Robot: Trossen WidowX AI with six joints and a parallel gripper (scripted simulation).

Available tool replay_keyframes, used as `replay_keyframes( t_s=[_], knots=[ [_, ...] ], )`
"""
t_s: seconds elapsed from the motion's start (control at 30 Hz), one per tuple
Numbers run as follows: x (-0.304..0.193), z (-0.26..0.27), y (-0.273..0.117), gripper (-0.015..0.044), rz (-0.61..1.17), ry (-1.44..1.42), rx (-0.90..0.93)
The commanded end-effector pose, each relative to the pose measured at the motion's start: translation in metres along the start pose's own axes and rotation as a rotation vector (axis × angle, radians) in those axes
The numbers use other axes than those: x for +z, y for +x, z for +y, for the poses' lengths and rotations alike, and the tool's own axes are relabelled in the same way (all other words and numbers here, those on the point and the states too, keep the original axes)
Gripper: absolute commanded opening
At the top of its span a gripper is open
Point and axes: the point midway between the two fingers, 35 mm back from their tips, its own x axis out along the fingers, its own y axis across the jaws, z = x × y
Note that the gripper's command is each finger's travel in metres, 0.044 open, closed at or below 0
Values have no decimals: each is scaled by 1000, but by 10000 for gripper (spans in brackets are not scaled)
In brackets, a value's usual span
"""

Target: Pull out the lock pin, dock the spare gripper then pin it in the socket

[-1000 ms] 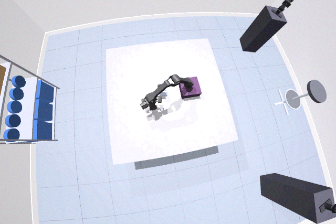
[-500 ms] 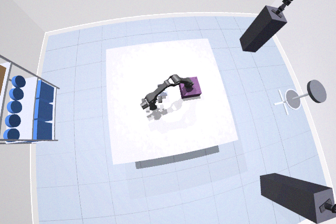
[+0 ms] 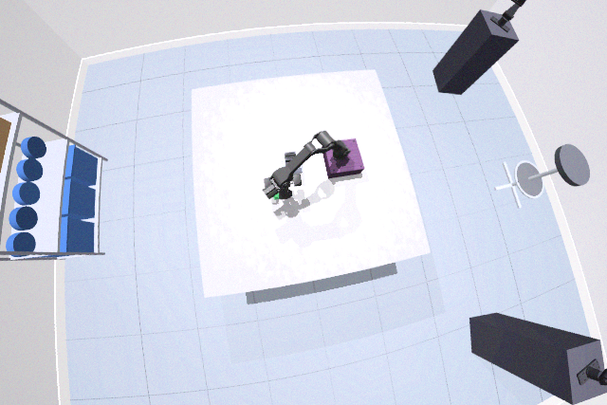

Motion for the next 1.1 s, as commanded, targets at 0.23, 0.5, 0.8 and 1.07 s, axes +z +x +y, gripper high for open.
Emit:
replay_keyframes(
  t_s=[0.23, 0.5, 0.8, 1.07],
  knots=[
    [2, 33, -7, 0, -7, 8, 5],
    [1, 54, -9, 0, -7, 12, 8],
    [12, 53, 30, 0, -9, 13, 10],
    [13, 53, 43, 0, -10, 16, 8]
  ],
)
